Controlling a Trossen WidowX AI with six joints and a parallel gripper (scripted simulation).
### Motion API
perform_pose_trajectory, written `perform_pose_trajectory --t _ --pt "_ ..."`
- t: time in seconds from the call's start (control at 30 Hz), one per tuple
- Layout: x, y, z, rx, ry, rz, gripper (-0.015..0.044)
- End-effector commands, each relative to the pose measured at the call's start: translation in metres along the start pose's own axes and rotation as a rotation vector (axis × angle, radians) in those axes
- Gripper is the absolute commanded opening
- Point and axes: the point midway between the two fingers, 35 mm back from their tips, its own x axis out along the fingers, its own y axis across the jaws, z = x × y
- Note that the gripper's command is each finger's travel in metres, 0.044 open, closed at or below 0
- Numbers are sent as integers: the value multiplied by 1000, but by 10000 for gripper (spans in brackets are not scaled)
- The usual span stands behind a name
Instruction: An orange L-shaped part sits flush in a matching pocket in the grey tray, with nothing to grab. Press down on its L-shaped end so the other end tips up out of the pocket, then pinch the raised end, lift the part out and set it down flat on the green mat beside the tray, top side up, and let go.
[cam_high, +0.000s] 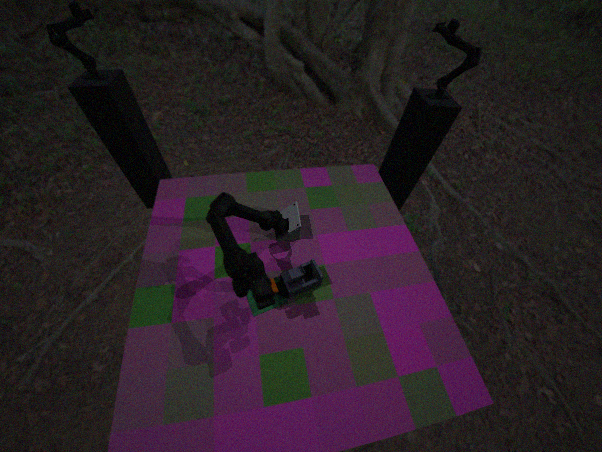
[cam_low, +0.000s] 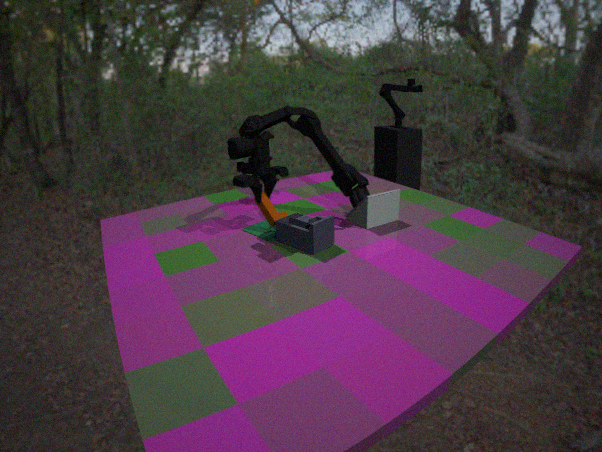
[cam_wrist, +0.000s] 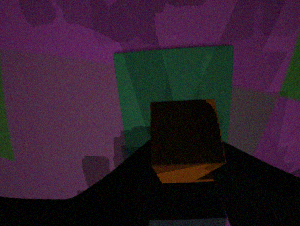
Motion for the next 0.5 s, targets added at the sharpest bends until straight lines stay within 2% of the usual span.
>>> perform_pose_trajectory --t 0.0,0.47 --pt "7 -1 0 -6 -4 -5 0" --pt "20 -2 0 -5 -4 -6 0"
